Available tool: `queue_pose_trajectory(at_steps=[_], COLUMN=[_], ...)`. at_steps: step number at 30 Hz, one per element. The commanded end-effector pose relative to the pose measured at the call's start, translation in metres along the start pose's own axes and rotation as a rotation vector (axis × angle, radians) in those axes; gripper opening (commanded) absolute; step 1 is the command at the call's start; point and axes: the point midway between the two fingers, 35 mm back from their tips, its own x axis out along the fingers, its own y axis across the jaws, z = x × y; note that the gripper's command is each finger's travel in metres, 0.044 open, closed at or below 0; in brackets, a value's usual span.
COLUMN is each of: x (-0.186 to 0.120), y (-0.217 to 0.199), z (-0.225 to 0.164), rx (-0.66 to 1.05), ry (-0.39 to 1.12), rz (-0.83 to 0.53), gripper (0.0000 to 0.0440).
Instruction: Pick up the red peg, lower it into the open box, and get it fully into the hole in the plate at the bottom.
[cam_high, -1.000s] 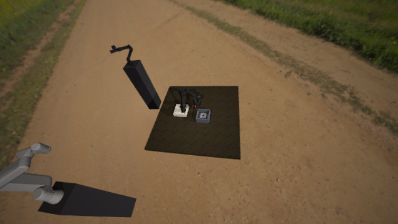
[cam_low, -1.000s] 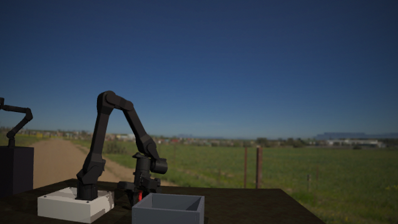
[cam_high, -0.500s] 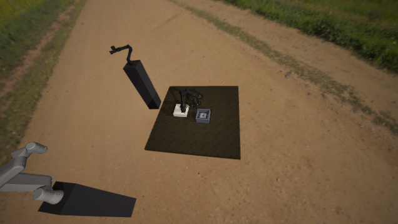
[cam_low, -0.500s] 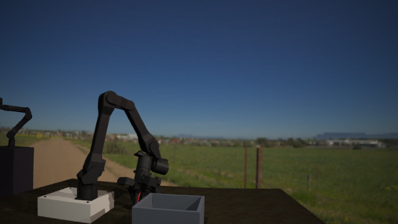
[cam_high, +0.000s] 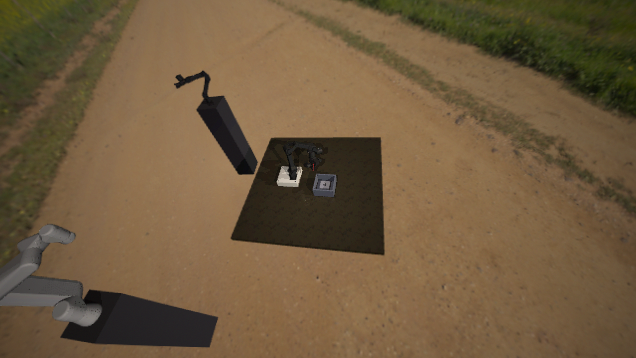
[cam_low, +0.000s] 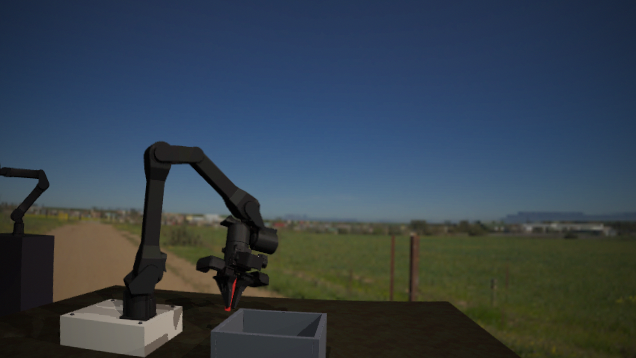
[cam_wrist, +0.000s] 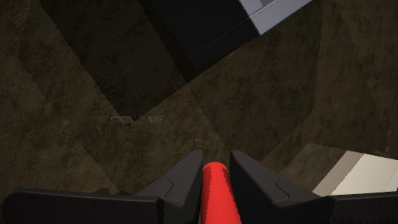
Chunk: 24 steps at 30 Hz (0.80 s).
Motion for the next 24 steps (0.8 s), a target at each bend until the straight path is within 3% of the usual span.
queue_pose_trajectory(at_steps=[1, 12, 24], x=[-0.016, -0.029, -0.015], y=[-0.004, -0.016, -0.03], z=[0.018, 0.067, 0.12], rx=[0.035, 0.186, 0.315], ry=[-0.027, -0.065, -0.071], rz=[0.009, 0.015, 0.019], gripper=[0.0, 0.0, 0.0])
